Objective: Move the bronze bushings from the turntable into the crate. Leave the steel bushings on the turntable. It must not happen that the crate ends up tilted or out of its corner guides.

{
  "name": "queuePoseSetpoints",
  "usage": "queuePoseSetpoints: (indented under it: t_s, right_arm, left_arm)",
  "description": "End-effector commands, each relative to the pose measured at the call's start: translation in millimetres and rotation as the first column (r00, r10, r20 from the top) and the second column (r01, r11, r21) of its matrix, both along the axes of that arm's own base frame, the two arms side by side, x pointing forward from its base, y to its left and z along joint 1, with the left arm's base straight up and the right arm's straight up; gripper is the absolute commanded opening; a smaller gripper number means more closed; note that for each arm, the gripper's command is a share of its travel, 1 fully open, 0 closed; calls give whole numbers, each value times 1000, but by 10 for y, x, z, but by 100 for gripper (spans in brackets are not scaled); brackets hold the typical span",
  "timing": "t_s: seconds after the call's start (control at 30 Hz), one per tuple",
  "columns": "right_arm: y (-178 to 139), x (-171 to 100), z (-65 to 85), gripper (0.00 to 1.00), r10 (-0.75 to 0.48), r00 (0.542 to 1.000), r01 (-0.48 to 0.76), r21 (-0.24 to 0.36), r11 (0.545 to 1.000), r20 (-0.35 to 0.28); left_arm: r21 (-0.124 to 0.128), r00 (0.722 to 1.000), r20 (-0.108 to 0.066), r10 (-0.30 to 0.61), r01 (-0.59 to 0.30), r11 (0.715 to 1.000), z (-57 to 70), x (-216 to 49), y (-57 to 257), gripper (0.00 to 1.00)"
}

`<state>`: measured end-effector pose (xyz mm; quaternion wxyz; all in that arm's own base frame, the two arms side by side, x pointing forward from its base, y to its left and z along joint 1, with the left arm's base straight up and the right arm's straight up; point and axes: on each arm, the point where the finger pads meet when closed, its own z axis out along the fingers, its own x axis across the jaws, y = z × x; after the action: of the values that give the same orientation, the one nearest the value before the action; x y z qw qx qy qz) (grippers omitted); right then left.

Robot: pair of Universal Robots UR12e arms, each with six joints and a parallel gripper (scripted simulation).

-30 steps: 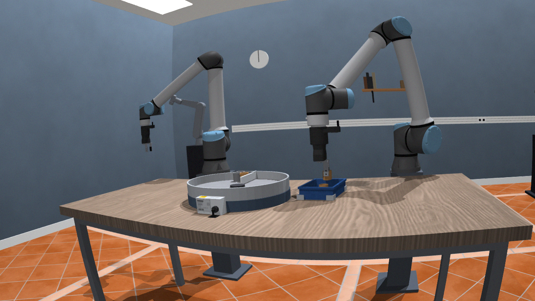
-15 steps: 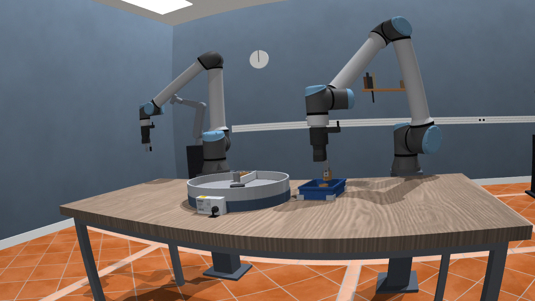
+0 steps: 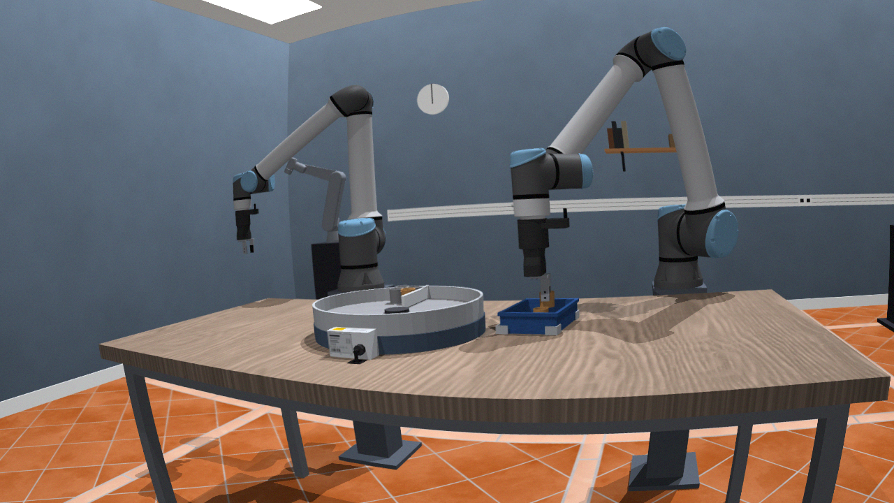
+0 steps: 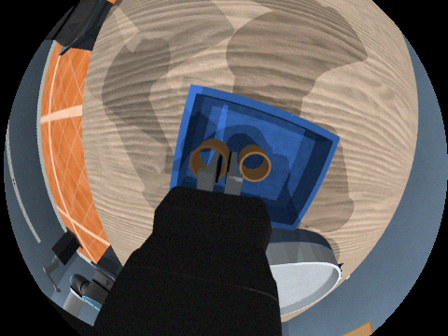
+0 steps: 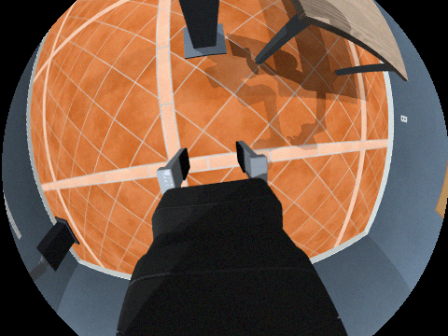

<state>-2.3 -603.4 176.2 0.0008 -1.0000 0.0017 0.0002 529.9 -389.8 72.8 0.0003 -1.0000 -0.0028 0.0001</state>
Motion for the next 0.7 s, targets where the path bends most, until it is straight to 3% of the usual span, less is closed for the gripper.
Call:
queuePoseSetpoints:
  t_s: [0.0, 0.27, 0.67]
  right_arm:
    - [-7, 2, 9, 100, 0, 1000, 0, -2, 1000, 0]
    - [-7, 2, 9, 100, 0, 1000, 0, -2, 1000, 0]
    - [-7, 2, 9, 100, 0, 1000, 0, -2, 1000, 0]
  left_arm:
    - [-2, 1000, 1, 0, 0, 1000, -82, 6, -7, 0]
    - [-2, 1000, 1, 0, 0, 1000, -198, 6, -7, 0]
    - [-2, 1000, 1, 0, 0, 1000, -242, 6, -7, 0]
